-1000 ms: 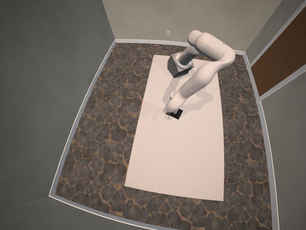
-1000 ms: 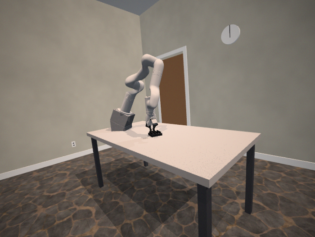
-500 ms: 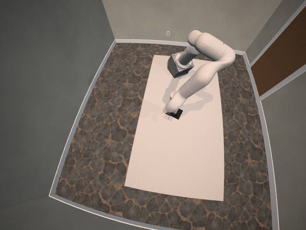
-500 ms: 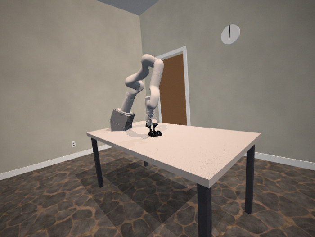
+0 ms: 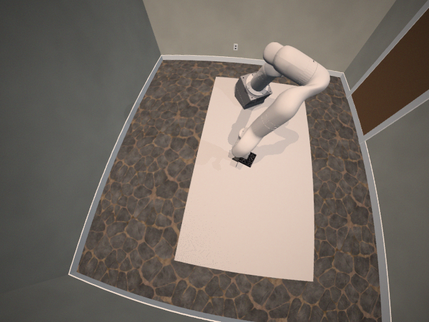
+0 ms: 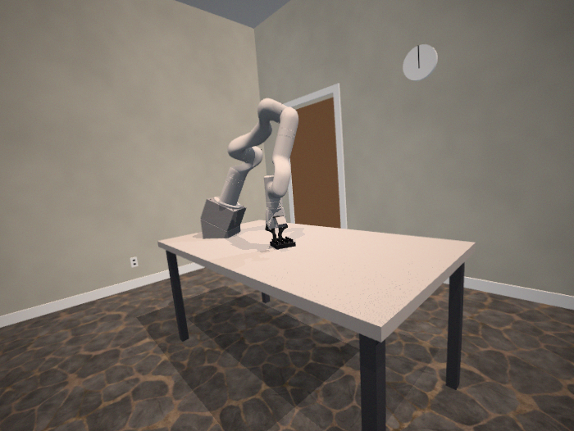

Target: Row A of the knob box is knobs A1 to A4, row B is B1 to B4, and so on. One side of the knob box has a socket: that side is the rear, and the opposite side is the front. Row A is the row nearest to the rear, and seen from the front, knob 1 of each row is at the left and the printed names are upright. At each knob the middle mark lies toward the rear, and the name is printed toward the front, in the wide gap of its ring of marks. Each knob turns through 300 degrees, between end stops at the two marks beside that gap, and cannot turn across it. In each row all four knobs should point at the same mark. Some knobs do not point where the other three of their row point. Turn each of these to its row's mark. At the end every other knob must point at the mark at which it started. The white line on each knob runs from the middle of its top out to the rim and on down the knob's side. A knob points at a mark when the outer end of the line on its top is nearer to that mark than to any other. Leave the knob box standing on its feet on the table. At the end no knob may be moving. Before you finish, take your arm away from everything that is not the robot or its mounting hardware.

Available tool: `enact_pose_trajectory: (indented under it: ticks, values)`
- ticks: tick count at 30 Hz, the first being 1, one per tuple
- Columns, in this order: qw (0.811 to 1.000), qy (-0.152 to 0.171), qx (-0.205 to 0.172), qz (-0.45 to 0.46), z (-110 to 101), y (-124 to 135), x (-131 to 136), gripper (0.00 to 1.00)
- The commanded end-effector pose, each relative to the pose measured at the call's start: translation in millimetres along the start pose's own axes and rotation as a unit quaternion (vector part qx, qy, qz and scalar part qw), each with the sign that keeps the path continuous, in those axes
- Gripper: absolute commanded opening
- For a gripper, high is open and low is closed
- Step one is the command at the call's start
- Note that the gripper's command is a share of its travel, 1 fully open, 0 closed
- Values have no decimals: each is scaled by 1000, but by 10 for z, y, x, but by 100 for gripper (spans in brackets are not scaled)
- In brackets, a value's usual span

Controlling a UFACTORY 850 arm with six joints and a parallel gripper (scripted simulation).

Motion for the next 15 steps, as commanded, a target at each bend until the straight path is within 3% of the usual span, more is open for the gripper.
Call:
enact_pose_trajectory:
  ticks: [1, 15]
  values:
    - [1000, 0, 1, 0, -5, -7, -1, 19]
    - [1000, 0, 1, 0, 24, -7, -1, 19]
Point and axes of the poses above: the point where the finger pads meet when closed, its own z axis out along the fingers, its own x axis across the jaws, y = z × x, the point moved 10 cm from there along -z, back along the fingers, and after that the axes turned 4 degrees about -z, right-handed, at the moved point
